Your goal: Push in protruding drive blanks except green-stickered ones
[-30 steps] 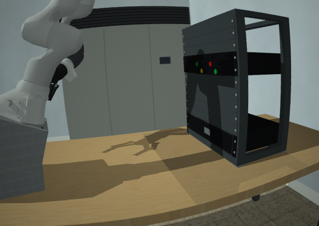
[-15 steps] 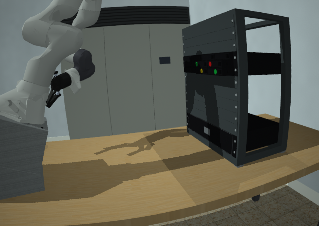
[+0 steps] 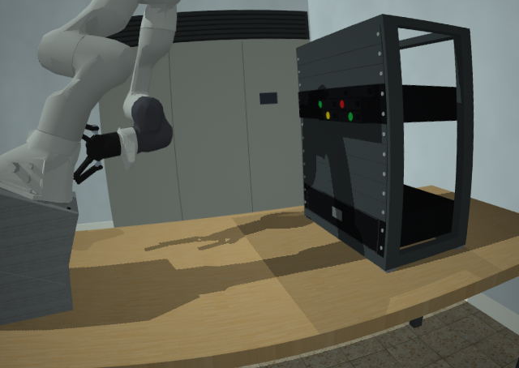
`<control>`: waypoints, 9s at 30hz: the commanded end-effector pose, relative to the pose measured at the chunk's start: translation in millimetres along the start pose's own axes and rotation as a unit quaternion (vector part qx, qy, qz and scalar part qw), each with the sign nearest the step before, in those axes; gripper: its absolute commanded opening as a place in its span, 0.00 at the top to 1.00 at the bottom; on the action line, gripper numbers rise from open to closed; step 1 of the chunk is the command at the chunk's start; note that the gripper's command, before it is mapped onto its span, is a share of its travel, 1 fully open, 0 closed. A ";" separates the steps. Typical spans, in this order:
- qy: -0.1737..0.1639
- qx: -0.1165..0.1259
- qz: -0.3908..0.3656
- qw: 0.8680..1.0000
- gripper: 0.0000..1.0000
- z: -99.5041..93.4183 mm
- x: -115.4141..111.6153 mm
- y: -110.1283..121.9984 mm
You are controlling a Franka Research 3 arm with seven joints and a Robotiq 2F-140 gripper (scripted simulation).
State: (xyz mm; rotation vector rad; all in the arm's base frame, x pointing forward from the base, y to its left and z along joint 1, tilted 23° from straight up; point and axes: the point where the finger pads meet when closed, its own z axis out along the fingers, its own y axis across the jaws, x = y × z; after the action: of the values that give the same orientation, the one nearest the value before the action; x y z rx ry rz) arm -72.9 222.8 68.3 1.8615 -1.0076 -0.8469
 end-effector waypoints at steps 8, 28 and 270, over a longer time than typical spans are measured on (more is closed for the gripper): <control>-0.187 -0.031 0.005 0.982 0.00 -15.3 -36.6 -8.8; -0.505 -0.038 0.052 0.861 0.00 -116.1 -84.5 -35.4; -0.977 0.114 -0.004 -0.181 0.00 -576.3 447.0 140.4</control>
State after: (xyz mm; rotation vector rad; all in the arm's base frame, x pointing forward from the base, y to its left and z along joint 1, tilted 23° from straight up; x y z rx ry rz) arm 565.3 -14.4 365.5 0.9343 0.9569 1.5397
